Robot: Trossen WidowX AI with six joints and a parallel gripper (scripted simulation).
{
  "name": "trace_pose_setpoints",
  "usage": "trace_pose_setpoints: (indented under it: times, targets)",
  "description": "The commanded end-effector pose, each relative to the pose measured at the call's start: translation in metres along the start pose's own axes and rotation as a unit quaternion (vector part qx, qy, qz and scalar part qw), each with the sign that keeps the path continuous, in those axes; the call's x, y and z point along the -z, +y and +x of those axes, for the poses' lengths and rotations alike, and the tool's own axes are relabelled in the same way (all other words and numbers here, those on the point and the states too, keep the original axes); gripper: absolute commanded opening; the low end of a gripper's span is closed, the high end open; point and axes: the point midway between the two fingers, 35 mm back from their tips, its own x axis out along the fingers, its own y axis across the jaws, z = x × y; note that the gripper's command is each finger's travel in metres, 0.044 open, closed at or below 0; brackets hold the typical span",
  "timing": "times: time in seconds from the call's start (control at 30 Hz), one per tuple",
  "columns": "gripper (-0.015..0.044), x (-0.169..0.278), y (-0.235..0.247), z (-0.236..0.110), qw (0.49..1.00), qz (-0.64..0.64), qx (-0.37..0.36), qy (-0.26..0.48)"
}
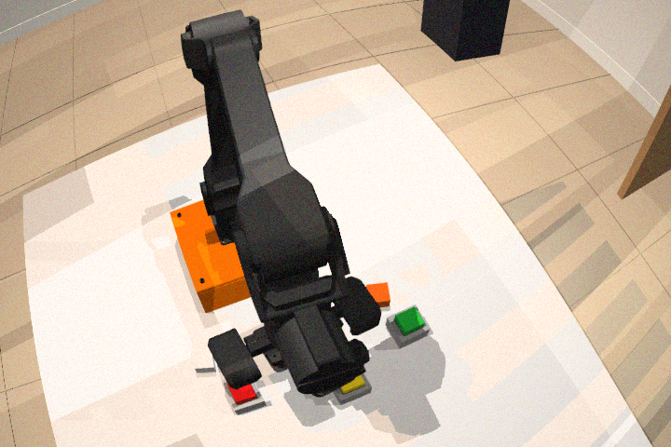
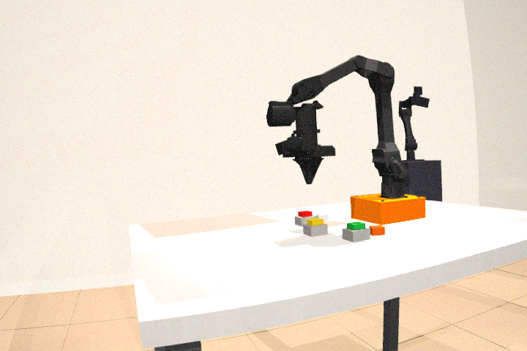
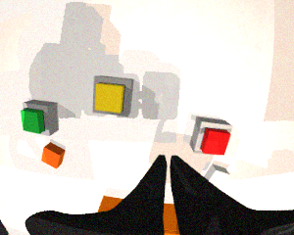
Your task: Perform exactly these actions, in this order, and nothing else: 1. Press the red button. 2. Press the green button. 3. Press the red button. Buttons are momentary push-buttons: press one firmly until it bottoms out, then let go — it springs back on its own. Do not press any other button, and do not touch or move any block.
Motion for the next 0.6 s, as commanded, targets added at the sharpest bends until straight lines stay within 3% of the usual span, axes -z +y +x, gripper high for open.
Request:
trace_pose_setpoints:
  times: [0.0,0.43,0.57]
  targets:
    - [0.0020,-0.008,0.036,-0.002,1.000,0.006,-0.004,-0.002]
    - [0.0020,0.007,0.166,-0.006,0.999,0.033,-0.014,0.003]
    - [0.0020,0.014,0.186,-0.006,0.999,0.037,-0.015,0.004]
